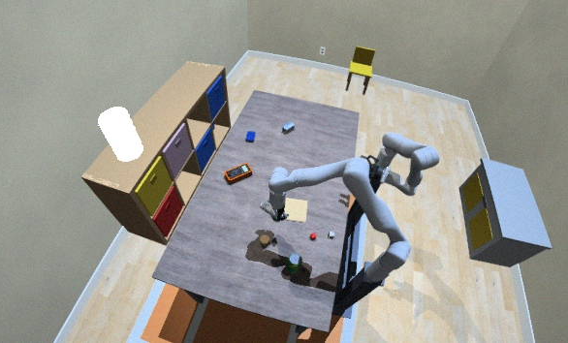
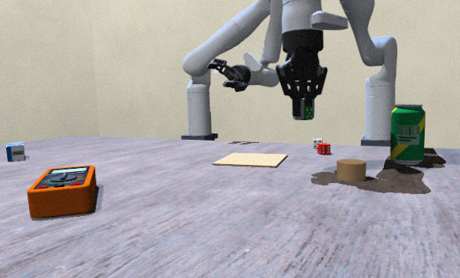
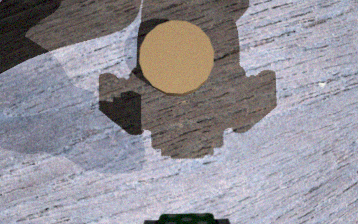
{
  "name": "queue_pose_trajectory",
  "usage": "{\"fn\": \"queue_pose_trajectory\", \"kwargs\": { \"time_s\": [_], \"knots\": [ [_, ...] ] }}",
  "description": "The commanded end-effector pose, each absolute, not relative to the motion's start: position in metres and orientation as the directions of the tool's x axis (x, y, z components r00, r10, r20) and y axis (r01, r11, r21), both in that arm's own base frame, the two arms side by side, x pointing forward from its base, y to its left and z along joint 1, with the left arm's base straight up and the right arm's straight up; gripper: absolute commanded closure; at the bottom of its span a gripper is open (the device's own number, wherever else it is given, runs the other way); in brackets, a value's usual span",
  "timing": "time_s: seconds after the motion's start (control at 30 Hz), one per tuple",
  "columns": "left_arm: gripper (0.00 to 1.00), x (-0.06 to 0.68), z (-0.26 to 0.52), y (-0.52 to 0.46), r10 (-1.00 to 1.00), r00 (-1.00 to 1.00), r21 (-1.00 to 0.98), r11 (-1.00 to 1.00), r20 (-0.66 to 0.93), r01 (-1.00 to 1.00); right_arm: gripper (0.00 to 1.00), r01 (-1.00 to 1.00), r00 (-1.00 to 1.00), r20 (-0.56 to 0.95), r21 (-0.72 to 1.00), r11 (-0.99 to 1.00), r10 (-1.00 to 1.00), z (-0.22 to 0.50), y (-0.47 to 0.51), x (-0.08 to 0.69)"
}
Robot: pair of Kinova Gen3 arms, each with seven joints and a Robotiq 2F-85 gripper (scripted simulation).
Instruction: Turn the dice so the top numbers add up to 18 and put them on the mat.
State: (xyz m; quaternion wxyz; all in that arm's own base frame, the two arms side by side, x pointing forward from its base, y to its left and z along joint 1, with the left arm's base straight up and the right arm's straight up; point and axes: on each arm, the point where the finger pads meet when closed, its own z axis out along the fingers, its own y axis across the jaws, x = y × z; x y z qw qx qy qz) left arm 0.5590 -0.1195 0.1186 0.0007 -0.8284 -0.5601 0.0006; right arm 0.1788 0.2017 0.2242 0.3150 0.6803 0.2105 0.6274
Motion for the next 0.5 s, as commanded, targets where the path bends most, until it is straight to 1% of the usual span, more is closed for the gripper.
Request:
{"fn": "queue_pose_trajectory", "kwargs": {
  "time_s": [0.0,0.37,0.47],
  "knots": [
    [0.715,0.559,0.121,-0.120,0.928,0.373,0.000,-0.373,0.000,0.928,0.002,-0.109,0.124,0.722,0.692,-0.714,0.681,0.225,0.202,0.179],
    [0.715,0.549,0.121,-0.134,0.924,0.382,0.000,-0.382,0.000,0.924,0.002,-0.109,0.124,0.722,0.692,-0.714,0.681,0.225,0.202,0.179],
    [0.715,0.530,0.122,-0.156,0.917,0.398,0.000,-0.398,0.000,0.917,0.002,-0.109,0.124,0.722,0.692,-0.714,0.681,0.225,0.202,0.179]
  ]
}}
